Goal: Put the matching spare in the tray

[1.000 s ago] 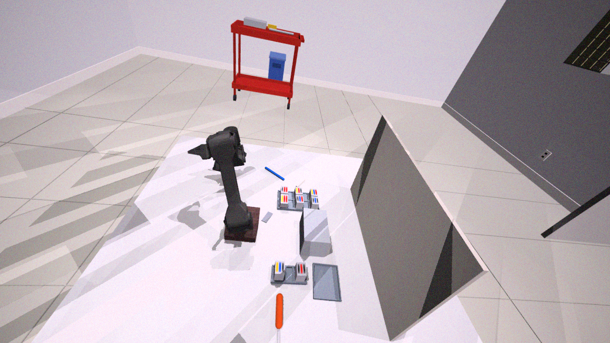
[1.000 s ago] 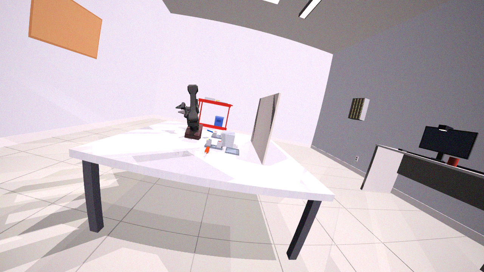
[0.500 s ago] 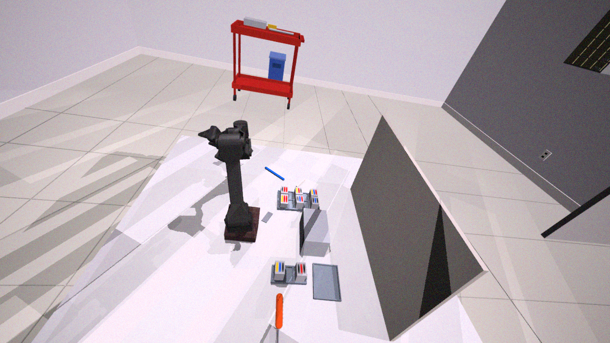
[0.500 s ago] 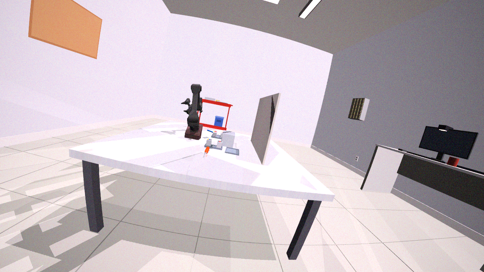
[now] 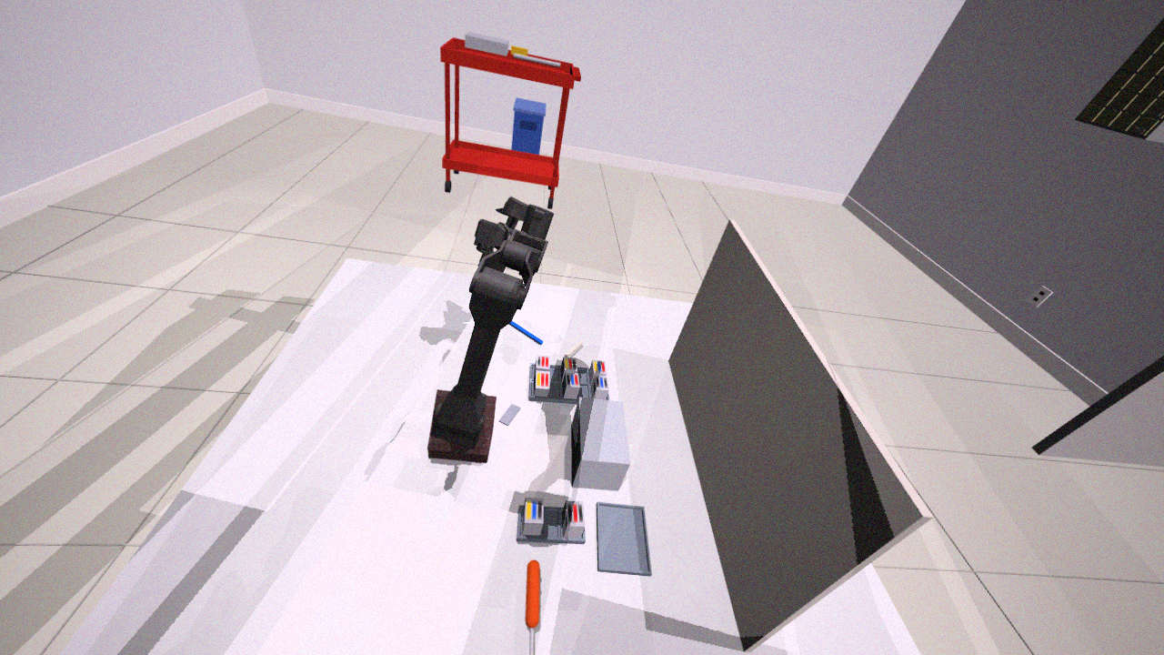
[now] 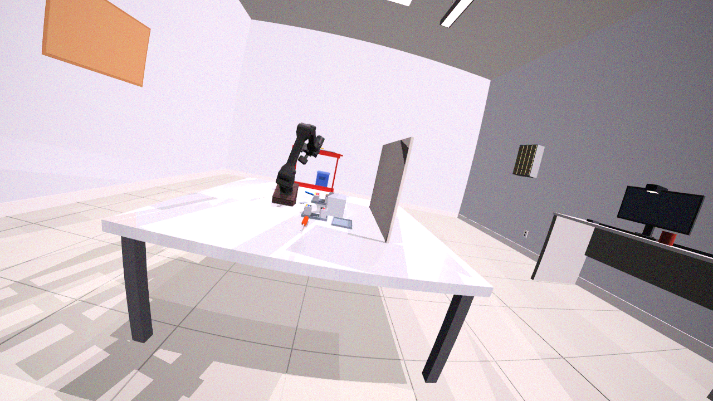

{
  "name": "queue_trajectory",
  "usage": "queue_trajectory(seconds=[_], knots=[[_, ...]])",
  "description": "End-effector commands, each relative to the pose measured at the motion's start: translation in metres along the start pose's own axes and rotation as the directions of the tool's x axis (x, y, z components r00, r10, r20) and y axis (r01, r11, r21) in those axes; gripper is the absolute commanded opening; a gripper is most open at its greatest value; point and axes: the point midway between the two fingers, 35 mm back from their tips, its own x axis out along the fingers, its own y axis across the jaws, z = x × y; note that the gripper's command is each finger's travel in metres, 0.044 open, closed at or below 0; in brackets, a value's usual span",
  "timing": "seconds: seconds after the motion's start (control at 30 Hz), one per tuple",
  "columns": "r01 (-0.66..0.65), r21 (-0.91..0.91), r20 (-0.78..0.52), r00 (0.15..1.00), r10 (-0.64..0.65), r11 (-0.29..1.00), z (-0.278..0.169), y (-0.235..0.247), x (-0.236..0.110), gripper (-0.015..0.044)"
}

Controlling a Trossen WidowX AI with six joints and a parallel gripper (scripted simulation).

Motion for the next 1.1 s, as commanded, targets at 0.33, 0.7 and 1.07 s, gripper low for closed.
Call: queue_trajectory(seconds=[0.33,0.7,1.07], knots=[[0.380,0.774,-0.497,0.860,0.113,0.507,-0.126,-0.035,-0.141,0.0440],[0.812,0.550,-0.698,0.575,0.428,-0.195,-0.176,0.003,-0.304,0.0440],[0.861,-0.221,-0.620,0.239,0.747,-0.459,-0.155,0.074,-0.482,0.0440]])
